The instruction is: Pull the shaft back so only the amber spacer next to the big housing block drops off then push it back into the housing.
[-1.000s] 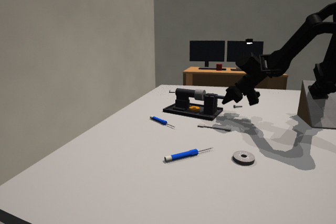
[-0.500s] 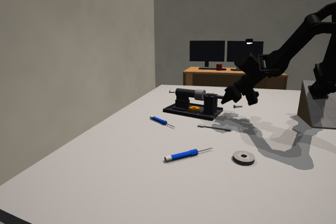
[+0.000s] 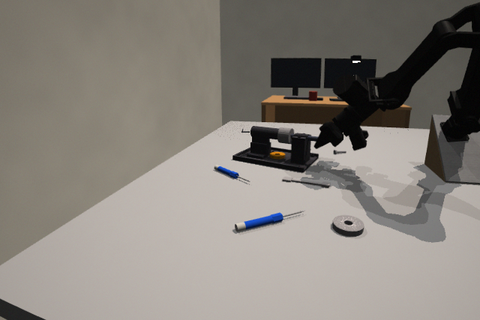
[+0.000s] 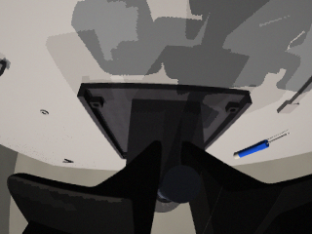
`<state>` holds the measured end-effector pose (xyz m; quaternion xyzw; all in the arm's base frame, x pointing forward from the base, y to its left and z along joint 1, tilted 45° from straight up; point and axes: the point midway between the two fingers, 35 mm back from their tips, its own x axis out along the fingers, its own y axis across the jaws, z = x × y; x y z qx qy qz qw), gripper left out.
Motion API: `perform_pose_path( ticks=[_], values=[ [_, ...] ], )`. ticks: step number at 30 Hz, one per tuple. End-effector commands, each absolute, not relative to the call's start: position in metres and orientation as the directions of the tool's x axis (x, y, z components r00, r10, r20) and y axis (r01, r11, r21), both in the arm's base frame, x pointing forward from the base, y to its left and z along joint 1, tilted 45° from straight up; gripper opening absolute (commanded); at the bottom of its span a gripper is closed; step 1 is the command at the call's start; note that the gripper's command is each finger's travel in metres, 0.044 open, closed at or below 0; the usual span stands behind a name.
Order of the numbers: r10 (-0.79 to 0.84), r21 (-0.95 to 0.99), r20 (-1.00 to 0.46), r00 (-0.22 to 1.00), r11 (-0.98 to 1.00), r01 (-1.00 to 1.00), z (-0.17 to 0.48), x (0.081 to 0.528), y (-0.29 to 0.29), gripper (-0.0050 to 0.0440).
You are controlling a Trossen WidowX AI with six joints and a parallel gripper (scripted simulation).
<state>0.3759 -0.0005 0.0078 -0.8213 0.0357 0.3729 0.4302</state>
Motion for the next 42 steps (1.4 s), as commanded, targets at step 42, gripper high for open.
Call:
perform_pose_path(
  ticks=[42],
  values=[
    [0.254, -0.680, -0.638, 0.727, -0.629, -0.377, 0.0075, 0.3898, -0.0071, 0.0000]
  ],
)
